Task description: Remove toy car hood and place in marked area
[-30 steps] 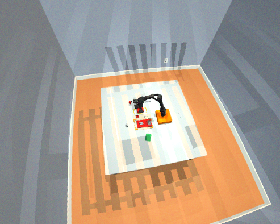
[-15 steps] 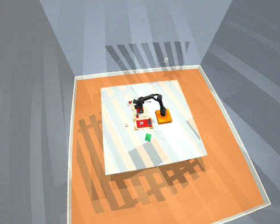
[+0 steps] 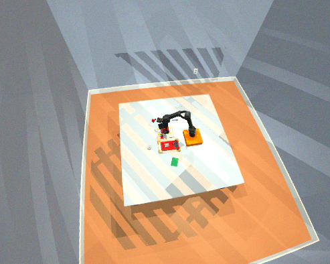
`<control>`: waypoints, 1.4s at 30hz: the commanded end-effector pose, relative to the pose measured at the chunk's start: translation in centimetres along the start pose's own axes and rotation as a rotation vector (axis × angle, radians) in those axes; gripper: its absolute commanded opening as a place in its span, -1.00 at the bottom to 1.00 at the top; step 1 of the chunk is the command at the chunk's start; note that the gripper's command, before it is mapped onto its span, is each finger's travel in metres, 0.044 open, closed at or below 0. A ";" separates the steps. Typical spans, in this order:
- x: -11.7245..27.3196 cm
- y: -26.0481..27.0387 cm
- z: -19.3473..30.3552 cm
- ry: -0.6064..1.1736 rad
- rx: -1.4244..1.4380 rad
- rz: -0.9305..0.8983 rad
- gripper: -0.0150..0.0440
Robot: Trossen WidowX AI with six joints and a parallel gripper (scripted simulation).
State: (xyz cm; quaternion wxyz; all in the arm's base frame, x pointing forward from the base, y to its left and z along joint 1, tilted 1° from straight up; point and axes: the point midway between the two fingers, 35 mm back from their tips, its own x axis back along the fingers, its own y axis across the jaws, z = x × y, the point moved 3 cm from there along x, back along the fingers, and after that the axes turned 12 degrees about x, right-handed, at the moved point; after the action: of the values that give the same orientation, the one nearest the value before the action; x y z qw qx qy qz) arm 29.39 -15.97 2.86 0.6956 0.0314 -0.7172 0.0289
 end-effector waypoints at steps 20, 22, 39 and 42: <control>-0.5 0.0 0.0 0.001 0.000 -0.001 0.40; -0.5 0.0 0.0 0.001 0.000 -0.001 0.58; 6.8 0.1 -0.1 0.011 0.000 0.004 1.00; 6.8 0.1 -0.1 0.011 0.000 0.004 1.00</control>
State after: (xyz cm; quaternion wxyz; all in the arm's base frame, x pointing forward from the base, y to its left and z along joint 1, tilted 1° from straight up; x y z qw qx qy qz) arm 29.48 -15.96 9.25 0.6957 0.0310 -0.7170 0.0314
